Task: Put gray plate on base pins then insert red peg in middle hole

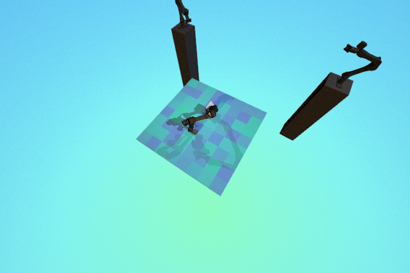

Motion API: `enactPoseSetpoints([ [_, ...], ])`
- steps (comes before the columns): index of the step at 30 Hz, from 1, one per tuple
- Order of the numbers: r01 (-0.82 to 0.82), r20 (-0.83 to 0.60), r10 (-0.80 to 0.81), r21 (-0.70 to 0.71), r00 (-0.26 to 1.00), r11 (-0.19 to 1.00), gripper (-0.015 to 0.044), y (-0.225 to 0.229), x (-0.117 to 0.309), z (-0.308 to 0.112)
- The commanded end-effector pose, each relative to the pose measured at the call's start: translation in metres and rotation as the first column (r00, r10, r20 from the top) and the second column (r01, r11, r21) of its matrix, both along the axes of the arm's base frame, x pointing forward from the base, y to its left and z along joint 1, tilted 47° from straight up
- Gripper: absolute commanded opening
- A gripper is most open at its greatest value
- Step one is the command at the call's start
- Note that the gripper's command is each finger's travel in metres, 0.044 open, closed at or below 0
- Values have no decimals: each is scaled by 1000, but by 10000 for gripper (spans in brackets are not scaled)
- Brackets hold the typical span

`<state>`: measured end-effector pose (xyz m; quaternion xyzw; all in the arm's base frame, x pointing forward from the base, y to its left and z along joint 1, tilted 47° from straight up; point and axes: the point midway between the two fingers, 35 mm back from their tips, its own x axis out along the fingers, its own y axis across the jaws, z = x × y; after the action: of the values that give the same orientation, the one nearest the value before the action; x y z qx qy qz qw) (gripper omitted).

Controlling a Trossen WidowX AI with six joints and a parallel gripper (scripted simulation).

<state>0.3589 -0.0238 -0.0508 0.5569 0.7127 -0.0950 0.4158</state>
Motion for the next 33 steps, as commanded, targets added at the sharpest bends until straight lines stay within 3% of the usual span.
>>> enactPoseSetpoints([
  [1,1,-1,-1,0,1000,1000,0,1,-1,0],
  [23,-2,1,2,0,1000,1000,0,1,-1,-1],
  [29,-2,1,2,0,1000,1000,150,1,-1,-1],
  [33,-2,1,2,0,1000,1000,150,1,-1,-1],
])
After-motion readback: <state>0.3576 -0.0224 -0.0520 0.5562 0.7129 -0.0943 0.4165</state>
